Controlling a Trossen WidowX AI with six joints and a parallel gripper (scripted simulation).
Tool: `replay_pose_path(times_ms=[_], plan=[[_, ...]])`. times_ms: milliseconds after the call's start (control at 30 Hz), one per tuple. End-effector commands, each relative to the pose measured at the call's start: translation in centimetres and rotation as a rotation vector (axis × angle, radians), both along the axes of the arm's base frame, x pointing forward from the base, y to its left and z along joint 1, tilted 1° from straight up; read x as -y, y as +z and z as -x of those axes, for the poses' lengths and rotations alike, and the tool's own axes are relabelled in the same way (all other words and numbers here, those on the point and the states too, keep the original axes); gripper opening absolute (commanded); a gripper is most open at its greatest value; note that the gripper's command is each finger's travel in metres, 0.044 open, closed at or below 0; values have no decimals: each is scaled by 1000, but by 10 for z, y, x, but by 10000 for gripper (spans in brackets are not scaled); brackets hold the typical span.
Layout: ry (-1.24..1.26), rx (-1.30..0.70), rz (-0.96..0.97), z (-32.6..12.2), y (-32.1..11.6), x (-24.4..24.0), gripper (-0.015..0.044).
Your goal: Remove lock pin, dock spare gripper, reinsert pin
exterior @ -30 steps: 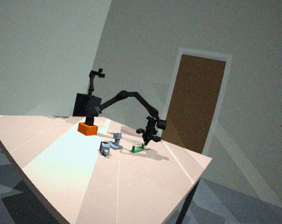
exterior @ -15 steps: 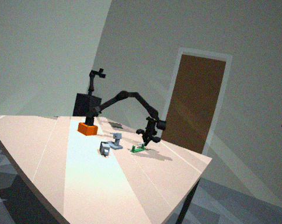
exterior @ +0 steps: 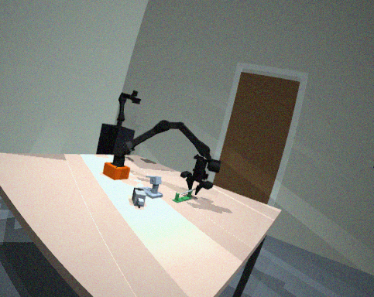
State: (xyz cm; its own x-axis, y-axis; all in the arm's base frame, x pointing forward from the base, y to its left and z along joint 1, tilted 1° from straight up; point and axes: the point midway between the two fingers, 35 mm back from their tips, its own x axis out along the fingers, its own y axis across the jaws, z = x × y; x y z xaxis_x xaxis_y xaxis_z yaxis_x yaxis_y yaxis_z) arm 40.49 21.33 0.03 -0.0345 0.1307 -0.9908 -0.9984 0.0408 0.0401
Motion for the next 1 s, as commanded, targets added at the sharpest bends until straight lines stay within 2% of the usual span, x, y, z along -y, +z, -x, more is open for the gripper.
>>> replay_pose_path(times_ms=[0,967], plan=[[0,1,0,0,0,0,200],[0,-55,26,10,62,5,200]])
